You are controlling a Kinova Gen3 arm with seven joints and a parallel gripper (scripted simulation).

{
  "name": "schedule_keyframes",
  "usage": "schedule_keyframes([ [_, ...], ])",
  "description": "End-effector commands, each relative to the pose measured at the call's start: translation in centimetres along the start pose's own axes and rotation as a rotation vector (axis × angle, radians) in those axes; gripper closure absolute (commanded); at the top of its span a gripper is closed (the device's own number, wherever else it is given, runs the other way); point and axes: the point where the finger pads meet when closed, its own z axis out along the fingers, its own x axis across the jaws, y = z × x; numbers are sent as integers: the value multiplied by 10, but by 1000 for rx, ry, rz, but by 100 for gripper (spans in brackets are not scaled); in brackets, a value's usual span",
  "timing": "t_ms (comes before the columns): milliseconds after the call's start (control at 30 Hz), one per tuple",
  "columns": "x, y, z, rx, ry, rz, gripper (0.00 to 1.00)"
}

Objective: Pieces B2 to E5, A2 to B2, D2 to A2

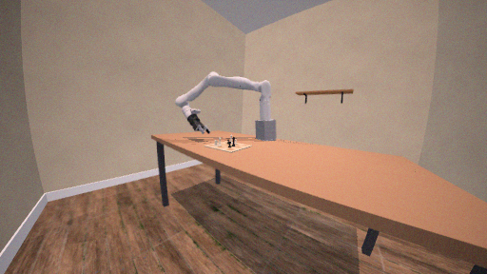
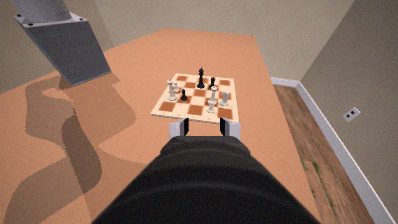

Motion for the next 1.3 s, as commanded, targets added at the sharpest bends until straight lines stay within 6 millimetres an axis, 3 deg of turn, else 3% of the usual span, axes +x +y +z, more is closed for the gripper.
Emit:
schedule_keyframes([
  [0, -4, 6, -2, 9, 15, 16, 0],
  [1267, -15, 22, -4, 41, 57, 65, 0],
])
